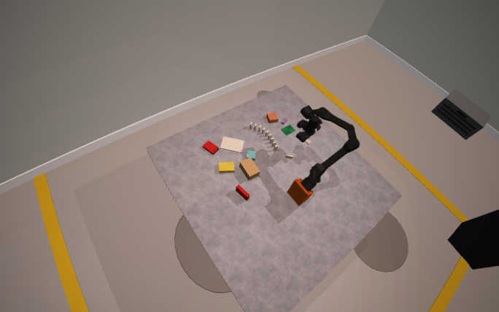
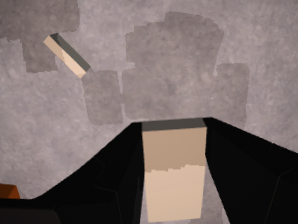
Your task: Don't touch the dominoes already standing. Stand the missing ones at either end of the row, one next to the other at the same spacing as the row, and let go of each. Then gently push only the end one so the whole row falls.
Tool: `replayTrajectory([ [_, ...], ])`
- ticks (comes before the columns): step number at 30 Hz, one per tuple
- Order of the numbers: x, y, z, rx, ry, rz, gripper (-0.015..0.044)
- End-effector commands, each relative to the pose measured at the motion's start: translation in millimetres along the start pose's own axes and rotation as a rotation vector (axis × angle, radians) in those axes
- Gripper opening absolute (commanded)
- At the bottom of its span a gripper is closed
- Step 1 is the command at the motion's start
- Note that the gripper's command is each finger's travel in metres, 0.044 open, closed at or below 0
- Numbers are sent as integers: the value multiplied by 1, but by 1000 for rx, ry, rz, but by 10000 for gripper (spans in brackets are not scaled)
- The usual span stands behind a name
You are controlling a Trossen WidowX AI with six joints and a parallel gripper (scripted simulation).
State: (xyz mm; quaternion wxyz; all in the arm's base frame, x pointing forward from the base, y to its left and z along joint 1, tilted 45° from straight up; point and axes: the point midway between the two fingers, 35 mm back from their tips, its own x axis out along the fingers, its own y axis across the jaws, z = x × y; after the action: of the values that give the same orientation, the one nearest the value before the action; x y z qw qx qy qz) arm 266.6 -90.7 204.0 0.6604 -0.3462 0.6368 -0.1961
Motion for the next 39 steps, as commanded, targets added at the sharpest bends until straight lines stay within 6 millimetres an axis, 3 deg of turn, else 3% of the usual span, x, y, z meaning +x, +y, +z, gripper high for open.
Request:
replayTrajectory([
  [1, 0, -7, 5, -188, -4, -2, 107],
  [8, 2, -6, 5, -187, -7, 15, 107],
  [18, 30, 14, 1, -164, -102, 243, 107],
  [39, 57, 29, 8, -107, -507, 527, 107],
])
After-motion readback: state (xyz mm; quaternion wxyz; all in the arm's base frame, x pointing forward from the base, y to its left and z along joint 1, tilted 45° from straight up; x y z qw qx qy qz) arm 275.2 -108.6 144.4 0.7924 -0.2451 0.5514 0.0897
